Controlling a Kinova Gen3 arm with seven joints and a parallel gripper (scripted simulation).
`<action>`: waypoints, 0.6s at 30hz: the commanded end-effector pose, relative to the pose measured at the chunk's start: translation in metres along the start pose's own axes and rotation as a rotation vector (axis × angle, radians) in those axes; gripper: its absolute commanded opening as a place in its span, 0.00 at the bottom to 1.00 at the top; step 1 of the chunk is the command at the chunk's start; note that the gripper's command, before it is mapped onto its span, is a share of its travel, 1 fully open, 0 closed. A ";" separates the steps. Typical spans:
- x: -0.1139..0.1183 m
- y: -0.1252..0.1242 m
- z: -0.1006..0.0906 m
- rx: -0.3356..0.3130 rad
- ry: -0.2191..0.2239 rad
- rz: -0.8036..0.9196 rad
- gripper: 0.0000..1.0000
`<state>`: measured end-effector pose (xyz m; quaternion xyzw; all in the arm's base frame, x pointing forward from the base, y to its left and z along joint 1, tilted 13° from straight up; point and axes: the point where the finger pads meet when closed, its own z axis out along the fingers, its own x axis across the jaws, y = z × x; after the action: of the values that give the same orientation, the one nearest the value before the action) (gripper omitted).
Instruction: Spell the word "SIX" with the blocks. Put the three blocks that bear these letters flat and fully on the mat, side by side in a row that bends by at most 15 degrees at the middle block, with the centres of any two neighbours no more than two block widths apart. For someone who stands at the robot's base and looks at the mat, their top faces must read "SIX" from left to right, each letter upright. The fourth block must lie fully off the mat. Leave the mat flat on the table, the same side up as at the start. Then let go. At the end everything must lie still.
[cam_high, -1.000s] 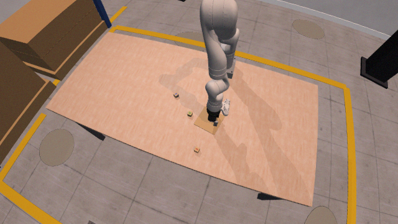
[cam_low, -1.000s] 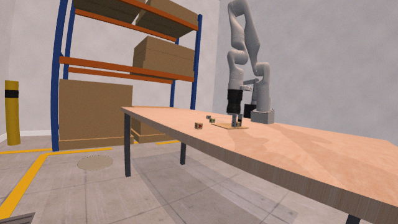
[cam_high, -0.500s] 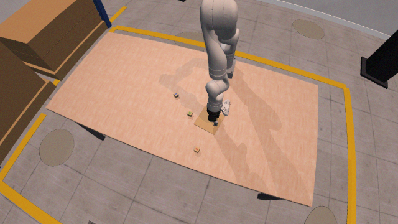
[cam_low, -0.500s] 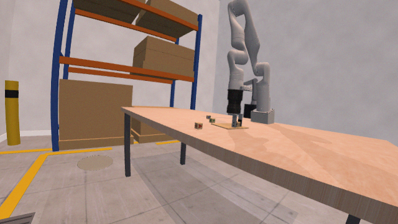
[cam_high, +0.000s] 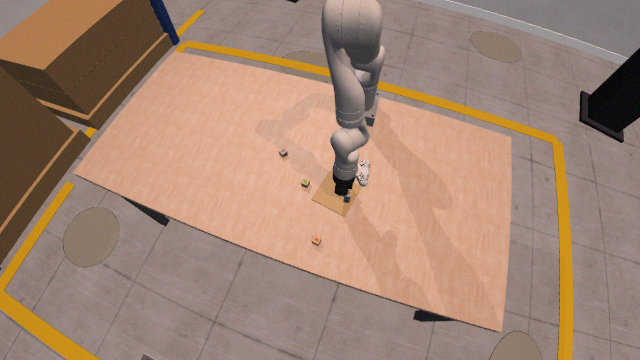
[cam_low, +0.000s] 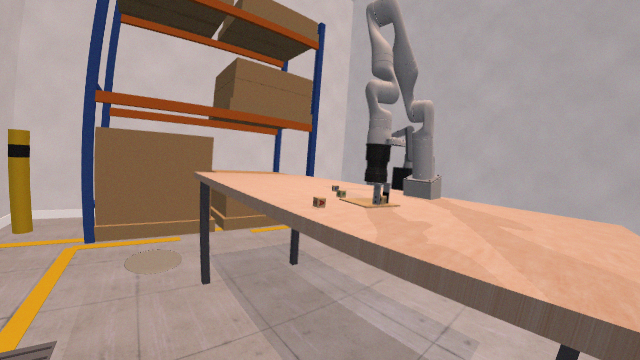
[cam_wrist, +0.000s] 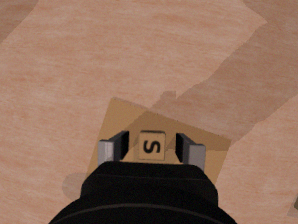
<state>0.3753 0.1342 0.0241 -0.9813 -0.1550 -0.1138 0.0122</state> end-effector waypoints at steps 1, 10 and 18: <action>0.000 0.000 0.000 0.000 0.001 0.000 1.00; 0.000 0.000 0.000 0.000 0.001 0.000 0.79; 0.000 0.000 0.000 0.000 0.001 0.000 0.79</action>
<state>0.3753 0.1342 0.0241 -0.9813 -0.1550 -0.1138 0.0122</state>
